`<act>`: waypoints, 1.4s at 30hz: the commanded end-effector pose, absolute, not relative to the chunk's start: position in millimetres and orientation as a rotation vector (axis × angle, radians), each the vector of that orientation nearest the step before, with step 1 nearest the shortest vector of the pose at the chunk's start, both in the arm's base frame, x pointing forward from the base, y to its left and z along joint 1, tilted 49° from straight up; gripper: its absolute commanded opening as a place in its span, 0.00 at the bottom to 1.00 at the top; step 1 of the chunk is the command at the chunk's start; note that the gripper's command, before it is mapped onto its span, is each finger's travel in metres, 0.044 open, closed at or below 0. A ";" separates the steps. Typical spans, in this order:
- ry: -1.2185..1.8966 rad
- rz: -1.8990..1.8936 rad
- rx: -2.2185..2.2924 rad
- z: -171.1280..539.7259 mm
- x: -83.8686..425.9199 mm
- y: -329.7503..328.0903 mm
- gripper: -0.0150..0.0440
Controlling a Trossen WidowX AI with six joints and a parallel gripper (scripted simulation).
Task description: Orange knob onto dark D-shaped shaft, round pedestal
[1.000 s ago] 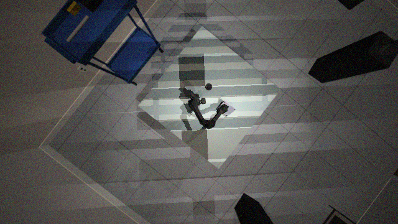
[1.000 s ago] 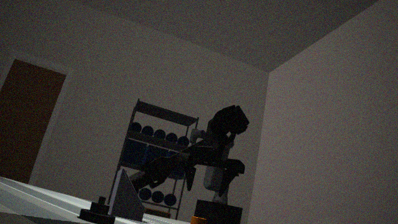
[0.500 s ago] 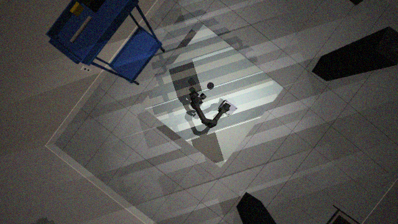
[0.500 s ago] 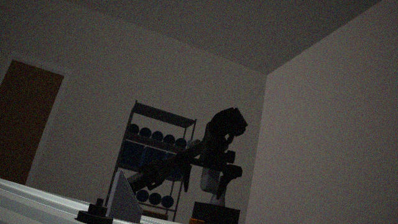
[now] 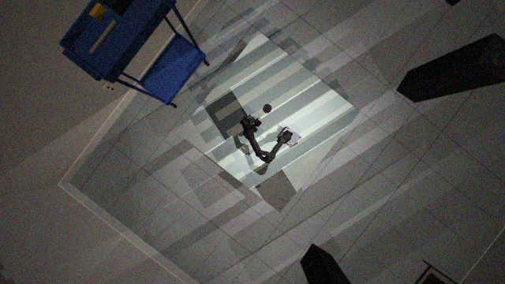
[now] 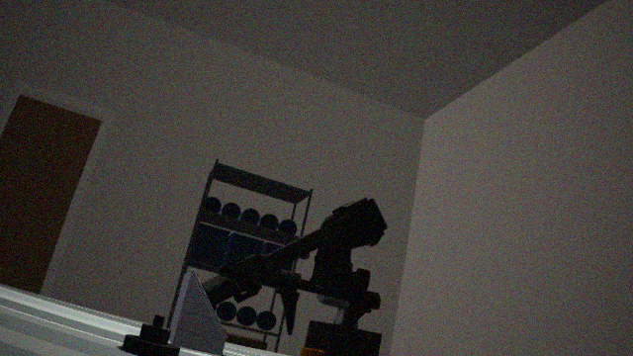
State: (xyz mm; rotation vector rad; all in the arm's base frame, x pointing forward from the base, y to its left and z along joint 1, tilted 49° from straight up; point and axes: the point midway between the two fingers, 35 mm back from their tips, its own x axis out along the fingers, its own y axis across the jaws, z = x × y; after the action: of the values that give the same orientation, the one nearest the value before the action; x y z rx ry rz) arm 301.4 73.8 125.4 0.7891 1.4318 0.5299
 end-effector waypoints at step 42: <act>1.428 0.532 0.798 82.1 307.8 124.0 0.96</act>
State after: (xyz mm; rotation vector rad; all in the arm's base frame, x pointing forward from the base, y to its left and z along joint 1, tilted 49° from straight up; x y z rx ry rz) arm 307.7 123.7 84.2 0.7968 1.4276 0.5394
